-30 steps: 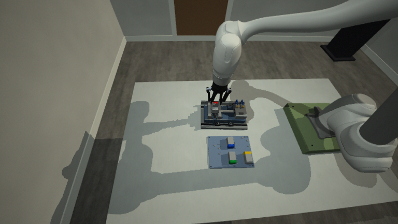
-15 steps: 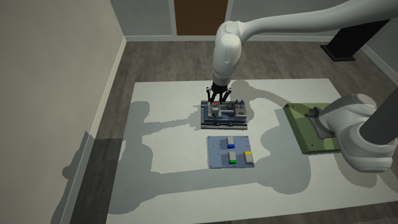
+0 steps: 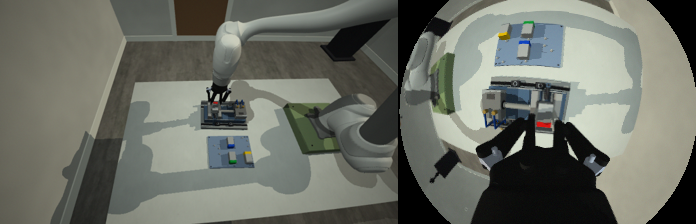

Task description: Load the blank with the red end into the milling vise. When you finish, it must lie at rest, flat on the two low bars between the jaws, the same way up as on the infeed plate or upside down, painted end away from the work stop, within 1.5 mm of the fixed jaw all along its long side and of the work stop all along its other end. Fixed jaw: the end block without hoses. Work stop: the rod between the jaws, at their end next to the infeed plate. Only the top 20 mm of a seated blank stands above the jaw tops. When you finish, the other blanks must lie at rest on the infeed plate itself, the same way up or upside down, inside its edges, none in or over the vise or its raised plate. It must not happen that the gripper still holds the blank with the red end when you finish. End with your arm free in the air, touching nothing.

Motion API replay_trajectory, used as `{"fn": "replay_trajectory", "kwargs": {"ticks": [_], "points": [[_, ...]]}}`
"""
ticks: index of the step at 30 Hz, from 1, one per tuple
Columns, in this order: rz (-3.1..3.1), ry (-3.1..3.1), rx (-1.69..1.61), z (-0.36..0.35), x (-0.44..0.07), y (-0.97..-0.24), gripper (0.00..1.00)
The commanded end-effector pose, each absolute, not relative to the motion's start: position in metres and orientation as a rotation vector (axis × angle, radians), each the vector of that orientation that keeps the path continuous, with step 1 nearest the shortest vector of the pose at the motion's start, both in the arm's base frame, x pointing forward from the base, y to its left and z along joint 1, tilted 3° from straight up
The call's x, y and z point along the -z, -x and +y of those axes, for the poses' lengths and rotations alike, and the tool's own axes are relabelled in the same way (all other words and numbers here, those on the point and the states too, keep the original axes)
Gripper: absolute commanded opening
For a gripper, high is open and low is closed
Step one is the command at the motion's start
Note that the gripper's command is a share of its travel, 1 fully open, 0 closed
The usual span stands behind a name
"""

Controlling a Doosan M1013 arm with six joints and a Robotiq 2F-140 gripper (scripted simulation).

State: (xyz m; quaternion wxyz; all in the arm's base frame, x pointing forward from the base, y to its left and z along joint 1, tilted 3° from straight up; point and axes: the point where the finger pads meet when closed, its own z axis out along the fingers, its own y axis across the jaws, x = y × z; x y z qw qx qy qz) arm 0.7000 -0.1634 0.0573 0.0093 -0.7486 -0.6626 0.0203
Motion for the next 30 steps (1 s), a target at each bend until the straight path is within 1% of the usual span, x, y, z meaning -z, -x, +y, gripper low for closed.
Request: {"fn": "replay_trajectory", "kwargs": {"ticks": [1, 30], "points": [[-2.069, 2.338, -0.063, -0.1634, -0.0572, -0.7, 0.0], [-2.069, 2.338, -0.063, -0.1635, -0.0545, -0.6999, 0.0]]}}
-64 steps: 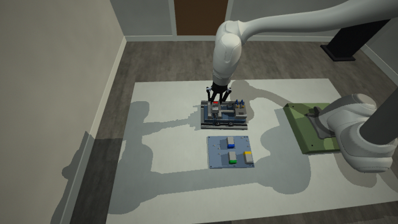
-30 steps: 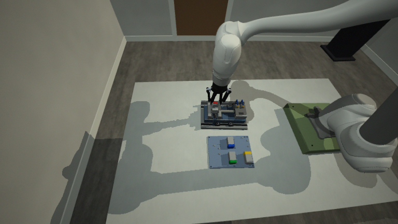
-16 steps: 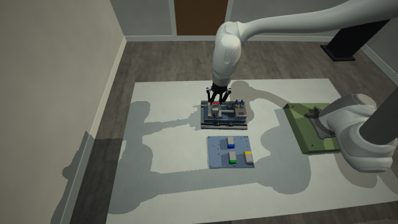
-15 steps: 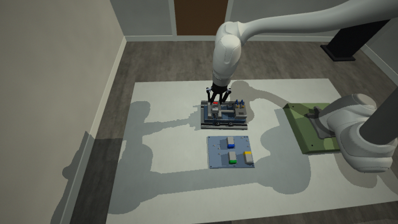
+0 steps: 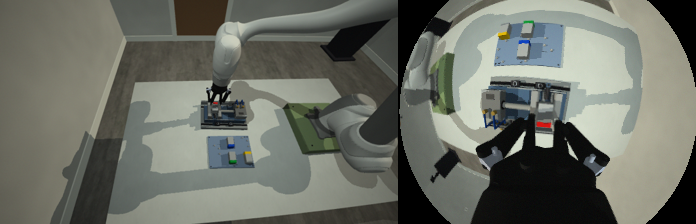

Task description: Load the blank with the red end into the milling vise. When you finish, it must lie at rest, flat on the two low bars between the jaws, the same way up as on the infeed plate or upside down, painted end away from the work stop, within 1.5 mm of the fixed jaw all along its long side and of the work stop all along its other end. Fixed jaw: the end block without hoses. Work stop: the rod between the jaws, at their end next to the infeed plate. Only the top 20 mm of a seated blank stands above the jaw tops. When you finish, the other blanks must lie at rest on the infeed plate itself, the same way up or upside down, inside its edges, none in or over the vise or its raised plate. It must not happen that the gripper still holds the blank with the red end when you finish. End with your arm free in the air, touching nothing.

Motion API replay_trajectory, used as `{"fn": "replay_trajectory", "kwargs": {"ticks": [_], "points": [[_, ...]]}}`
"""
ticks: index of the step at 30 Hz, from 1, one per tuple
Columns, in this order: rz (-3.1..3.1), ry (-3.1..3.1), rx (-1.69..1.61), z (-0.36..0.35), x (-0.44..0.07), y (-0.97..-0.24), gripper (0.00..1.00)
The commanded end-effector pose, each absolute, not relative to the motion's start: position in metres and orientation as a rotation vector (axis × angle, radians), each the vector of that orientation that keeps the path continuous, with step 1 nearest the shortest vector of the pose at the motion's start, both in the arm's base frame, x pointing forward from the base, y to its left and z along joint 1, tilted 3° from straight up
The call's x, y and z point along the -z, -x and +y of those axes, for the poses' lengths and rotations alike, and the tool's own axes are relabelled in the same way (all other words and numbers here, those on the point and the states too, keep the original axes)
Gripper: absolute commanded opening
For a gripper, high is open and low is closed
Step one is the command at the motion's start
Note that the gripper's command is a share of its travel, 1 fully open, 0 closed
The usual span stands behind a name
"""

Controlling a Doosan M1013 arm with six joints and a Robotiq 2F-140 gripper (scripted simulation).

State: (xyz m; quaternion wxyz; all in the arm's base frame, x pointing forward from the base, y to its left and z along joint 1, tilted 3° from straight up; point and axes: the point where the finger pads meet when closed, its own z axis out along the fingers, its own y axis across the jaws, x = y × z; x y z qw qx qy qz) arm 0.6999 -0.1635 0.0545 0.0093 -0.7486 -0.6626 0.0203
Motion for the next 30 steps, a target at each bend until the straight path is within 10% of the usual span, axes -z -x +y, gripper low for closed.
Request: {"fn": "replay_trajectory", "kwargs": {"ticks": [1, 30], "points": [[-2.069, 2.338, -0.063, -0.1635, -0.0545, -0.6999, 0.0], [-2.069, 2.338, -0.063, -0.1617, -0.0522, -0.701, 0.0]]}}
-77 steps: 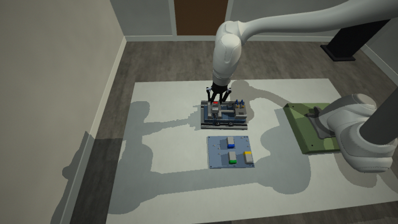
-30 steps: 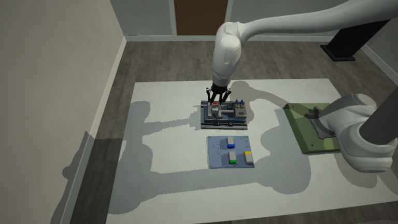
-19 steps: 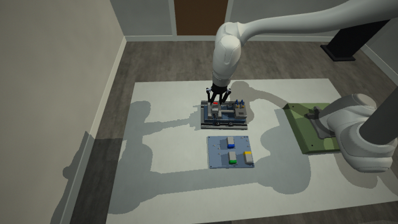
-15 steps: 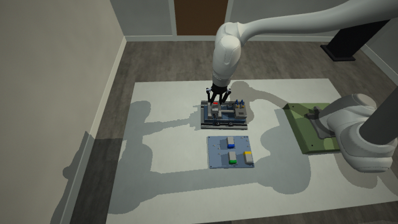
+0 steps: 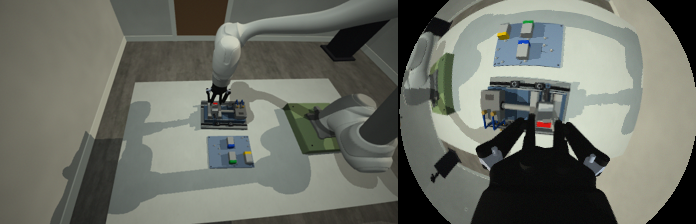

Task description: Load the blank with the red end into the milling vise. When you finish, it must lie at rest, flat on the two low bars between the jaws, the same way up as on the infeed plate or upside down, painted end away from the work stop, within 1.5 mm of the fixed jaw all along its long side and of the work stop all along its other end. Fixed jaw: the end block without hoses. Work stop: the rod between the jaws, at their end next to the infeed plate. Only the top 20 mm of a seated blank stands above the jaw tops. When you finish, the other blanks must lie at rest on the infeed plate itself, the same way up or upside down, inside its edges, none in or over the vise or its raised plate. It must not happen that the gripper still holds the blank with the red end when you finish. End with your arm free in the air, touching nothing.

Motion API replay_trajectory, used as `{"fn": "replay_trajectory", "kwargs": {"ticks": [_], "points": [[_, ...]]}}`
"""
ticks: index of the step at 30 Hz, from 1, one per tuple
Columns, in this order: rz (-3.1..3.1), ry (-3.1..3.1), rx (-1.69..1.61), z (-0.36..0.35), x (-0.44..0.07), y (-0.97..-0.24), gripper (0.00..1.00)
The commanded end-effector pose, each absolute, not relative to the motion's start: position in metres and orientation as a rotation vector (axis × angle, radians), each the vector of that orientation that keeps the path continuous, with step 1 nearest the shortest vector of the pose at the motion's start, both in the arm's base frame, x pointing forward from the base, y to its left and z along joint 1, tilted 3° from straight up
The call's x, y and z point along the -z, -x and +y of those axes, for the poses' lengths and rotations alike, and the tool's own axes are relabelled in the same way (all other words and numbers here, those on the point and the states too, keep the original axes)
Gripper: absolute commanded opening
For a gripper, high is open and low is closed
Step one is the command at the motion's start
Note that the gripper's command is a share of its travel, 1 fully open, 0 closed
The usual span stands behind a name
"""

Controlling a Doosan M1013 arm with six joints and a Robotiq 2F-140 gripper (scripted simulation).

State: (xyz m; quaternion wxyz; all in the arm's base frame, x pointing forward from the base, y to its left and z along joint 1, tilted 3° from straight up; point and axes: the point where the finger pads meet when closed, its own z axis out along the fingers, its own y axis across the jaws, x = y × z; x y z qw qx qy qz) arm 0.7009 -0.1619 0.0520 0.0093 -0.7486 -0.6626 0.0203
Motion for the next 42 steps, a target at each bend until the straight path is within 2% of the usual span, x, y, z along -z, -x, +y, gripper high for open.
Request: {"fn": "replay_trajectory", "kwargs": {"ticks": [1, 42], "points": [[-2.069, 2.338, -0.063, -0.1616, -0.0521, -0.7011, 0.0], [-2.07, 2.338, -0.064, -0.1577, -0.0518, -0.7039, 0.0]]}}
